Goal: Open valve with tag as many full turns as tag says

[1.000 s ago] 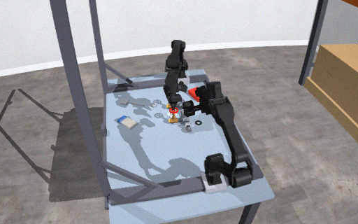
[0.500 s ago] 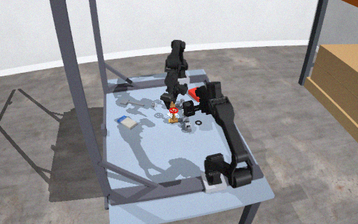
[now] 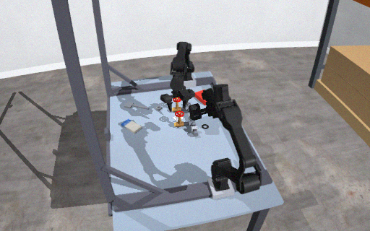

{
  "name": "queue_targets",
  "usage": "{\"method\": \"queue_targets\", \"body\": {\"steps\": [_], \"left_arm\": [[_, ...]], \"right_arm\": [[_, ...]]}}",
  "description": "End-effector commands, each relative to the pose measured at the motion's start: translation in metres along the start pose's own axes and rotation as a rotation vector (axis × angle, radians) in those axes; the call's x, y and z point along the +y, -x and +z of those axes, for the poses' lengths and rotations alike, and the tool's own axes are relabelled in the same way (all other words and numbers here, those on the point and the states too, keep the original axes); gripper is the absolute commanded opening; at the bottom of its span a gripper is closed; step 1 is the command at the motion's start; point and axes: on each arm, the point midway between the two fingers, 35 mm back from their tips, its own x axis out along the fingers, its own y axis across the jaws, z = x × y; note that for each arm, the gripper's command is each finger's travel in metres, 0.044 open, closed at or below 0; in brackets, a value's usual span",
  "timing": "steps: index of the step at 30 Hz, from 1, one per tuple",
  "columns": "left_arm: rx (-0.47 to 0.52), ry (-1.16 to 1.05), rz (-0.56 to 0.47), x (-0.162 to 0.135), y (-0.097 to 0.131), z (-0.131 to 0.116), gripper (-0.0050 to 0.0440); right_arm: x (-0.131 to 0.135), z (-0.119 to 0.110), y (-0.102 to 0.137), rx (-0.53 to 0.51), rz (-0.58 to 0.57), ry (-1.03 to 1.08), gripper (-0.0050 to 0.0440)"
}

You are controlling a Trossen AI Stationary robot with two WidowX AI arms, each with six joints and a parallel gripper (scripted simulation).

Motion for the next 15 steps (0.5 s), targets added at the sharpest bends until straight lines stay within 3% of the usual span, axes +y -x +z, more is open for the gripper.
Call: {"method": "queue_targets", "body": {"steps": [1, 12, 15], "left_arm": [[-0.023, -0.182, -0.009, -0.0019, 0.0107, 0.0065, 0.0407], [-0.012, -0.704, 0.008, -0.0003, 0.0094, 0.0062, 0.0407], [-0.01, -0.752, 0.009, -0.0002, 0.0092, 0.0061, 0.0407]], "right_arm": [[0.0006, 0.0054, 0.0027, -0.014, 0.002, 0.002, 0.04], [0.0006, 0.0054, 0.0027, -0.014, 0.002, 0.002, 0.04], [0.0006, 0.0054, 0.0027, -0.014, 0.002, 0.002, 0.04]]}}
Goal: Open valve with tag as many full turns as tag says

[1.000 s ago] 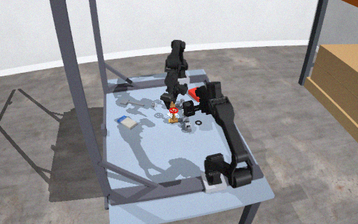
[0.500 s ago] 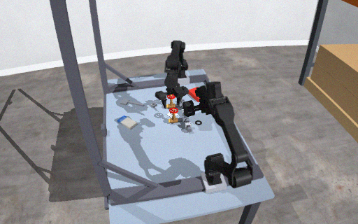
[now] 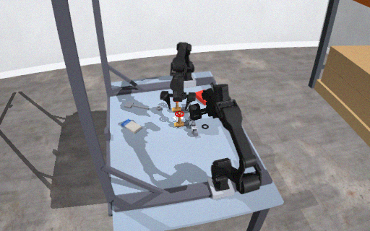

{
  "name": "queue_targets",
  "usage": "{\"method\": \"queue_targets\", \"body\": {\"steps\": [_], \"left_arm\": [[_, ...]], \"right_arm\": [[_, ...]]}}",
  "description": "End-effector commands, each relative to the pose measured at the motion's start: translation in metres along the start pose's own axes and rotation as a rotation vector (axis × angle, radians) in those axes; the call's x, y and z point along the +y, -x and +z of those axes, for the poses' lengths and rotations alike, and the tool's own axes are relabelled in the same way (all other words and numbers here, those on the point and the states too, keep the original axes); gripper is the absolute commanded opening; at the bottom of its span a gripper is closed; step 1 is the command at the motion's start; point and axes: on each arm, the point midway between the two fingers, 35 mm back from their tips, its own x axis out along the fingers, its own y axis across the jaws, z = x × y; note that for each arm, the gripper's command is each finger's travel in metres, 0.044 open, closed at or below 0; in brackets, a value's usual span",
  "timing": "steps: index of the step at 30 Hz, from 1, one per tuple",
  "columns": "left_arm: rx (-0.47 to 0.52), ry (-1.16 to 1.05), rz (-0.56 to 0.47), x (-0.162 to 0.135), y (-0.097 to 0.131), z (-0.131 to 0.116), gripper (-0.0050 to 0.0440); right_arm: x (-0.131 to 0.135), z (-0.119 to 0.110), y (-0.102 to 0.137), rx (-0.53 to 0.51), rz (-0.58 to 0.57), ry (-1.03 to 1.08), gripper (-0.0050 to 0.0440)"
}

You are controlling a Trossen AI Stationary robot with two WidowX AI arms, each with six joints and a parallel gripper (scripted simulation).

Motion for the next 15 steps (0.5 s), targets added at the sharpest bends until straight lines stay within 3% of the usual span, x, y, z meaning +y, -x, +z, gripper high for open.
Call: {"method": "queue_targets", "body": {"steps": [1, 15], "left_arm": [[-0.025, -0.161, 0.004, 0.0023, 0.0108, 0.0062, 0.0407], [-0.001, -0.777, 0.013, 0.0045, 0.0092, 0.0048, 0.0407]], "right_arm": [[0.0006, 0.0054, 0.0027, -0.014, 0.002, 0.002, 0.04], [0.0006, 0.0054, 0.0027, -0.014, 0.002, 0.002, 0.04]]}}
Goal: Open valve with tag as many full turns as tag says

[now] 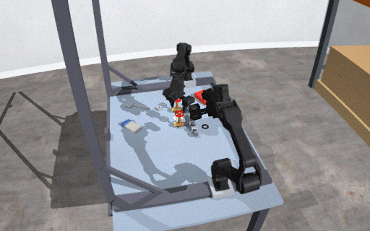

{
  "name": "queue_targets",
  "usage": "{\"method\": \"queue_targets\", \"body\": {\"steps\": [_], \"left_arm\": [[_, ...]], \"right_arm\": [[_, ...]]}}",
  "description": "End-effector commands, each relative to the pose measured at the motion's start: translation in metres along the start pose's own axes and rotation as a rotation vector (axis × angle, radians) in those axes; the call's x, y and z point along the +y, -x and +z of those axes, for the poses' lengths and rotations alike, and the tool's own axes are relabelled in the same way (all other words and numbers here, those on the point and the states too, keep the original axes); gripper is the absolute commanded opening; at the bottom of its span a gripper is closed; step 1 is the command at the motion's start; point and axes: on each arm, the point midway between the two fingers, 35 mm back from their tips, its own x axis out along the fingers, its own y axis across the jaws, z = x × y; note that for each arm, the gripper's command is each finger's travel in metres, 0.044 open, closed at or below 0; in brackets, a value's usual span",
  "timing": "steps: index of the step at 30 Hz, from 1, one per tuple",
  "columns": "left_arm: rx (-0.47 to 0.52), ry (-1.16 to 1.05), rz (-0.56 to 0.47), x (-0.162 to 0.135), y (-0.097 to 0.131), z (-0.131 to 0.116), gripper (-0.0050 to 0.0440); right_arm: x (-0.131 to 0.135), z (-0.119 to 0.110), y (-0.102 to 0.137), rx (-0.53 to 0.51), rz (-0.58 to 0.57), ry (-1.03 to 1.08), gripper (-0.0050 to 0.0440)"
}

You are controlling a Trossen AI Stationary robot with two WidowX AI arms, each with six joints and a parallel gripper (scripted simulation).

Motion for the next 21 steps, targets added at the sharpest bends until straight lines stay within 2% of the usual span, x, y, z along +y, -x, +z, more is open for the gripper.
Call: {"method": "queue_targets", "body": {"steps": [1, 16, 18, 21], "left_arm": [[-0.019, -0.119, 0.016, 0.0058, 0.0108, 0.003, 0.0407], [0.007, -0.831, 0.008, 0.0063, 0.0089, 0.0006, 0.0407], [0.007, -0.831, 0.008, 0.0063, 0.0089, 0.0006, 0.0407], [0.012, -0.974, 0.005, 0.0064, 0.0086, 0.0, 0.0407]], "right_arm": [[0.0006, 0.0054, 0.0027, -0.014, 0.002, 0.002, 0.04], [0.0006, 0.0054, 0.0027, -0.014, 0.002, 0.002, 0.04], [0.0006, 0.0054, 0.0027, -0.014, 0.002, 0.002, 0.04], [0.0006, 0.0054, 0.0027, -0.014, 0.002, 0.002, 0.04]]}}
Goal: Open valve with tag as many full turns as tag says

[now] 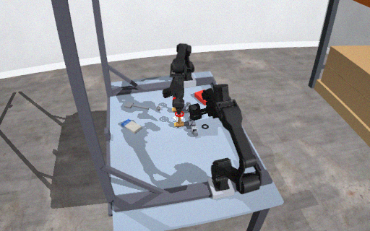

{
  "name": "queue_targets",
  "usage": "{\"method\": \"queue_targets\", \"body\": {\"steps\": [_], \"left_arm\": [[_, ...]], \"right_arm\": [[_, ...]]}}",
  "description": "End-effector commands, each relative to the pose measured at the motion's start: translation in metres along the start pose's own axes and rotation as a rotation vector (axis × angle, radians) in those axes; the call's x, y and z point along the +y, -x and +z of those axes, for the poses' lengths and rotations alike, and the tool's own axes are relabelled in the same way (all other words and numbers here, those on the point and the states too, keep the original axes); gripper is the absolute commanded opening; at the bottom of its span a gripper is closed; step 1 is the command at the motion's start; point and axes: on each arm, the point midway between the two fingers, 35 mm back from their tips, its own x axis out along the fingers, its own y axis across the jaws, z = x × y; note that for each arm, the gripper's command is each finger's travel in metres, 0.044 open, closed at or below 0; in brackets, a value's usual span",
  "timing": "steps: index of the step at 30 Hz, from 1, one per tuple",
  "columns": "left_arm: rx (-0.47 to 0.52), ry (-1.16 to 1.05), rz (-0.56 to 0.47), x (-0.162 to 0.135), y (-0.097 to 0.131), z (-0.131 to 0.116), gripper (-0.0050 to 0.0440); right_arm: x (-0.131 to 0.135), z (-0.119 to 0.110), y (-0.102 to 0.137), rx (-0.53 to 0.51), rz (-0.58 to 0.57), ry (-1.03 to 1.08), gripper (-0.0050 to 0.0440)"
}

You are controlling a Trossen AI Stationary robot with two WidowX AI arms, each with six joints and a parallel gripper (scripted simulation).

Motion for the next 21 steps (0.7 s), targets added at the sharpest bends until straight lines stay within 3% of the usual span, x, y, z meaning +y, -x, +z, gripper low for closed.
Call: {"method": "queue_targets", "body": {"steps": [1, 12, 21], "left_arm": [[0.002, -0.176, 0.024, 0.006, 0.011, -0.003, 0.0407], [0.01, -0.657, 0.007, 0.005, 0.009, -0.004, 0.0407], [0.006, -0.787, -0.017, 0.0, -0.001, -0.005, 0.0407]], "right_arm": [[0.001, 0.005, 0.003, -0.014, 0.002, 0.002, 0.04], [0.001, 0.005, 0.003, -0.014, 0.002, 0.002, 0.04], [0.001, 0.005, 0.003, -0.014, 0.002, 0.002, 0.04]]}}
